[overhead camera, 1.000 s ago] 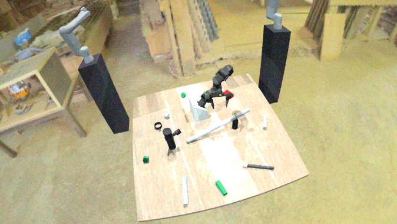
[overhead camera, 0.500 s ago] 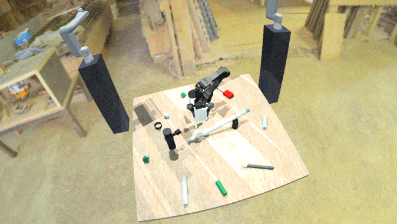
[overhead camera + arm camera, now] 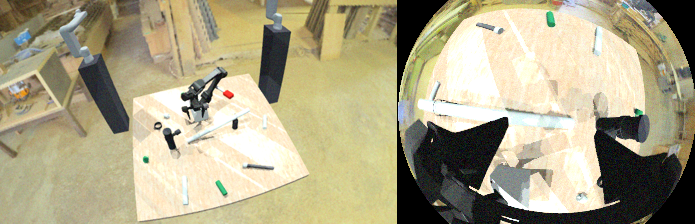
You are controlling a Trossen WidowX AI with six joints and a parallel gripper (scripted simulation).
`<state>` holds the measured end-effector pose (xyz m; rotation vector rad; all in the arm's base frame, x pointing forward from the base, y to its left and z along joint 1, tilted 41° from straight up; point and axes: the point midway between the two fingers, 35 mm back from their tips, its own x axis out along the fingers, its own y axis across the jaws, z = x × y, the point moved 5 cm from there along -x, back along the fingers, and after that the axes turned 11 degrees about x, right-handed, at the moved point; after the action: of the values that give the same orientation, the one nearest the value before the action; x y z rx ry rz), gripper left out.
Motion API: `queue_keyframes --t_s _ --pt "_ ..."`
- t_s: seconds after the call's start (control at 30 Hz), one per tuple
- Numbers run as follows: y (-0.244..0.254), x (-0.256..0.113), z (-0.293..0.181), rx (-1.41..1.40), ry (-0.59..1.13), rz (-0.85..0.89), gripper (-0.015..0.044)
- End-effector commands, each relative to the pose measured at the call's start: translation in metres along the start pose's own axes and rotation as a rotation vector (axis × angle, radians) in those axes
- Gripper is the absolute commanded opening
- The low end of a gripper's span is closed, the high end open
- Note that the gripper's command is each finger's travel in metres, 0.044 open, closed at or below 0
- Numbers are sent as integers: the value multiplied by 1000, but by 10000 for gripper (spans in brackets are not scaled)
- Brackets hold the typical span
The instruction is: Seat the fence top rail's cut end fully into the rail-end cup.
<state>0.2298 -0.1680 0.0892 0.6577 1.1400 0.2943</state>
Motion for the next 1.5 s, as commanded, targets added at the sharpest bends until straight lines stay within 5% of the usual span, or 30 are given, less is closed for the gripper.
queue_keyframes --t_s 0.0,0.2,0.97,1.47 --pt "-40 -1 7 -431 25 31 440" --pt "-84 3 6 -894 22 90 440" --pt "-167 21 -19 -1759 -109 197 440" --pt "-168 21 -19 -1792 -114 197 440"
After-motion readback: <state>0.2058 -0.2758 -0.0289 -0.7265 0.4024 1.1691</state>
